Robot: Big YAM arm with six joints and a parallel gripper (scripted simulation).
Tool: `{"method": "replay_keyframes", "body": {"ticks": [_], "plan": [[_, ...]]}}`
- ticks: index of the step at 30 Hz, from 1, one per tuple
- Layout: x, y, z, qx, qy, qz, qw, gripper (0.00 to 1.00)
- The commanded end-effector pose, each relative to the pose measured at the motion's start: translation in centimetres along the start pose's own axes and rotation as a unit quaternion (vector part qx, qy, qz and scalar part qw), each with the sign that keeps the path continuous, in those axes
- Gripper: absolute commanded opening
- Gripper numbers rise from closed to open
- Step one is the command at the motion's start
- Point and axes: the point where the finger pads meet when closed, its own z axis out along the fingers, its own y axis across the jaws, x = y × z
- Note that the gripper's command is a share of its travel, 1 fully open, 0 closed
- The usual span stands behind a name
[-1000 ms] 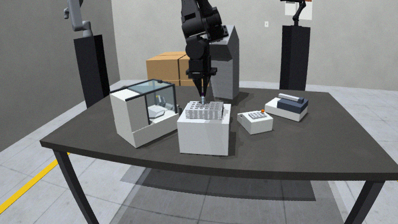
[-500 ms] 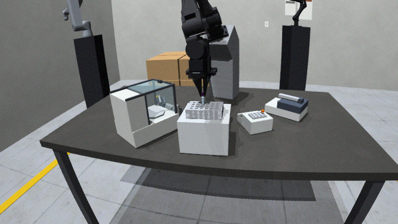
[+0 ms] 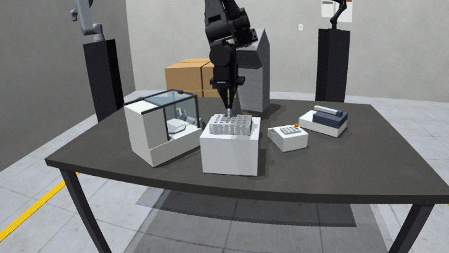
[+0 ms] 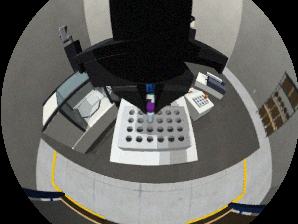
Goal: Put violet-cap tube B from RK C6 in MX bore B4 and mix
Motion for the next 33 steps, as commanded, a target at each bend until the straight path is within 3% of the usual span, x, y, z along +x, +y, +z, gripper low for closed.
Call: {"method": "replay_keyframes", "body": {"ticks": [1, 33], "plan": [[0.78, -0.60, 0.83, 0.002, 0.005, -0.001, 1.000, 0.09], [1.11, -0.83, 0.45, 0.003, 0.004, -0.001, 1.000, 0.09]]}}
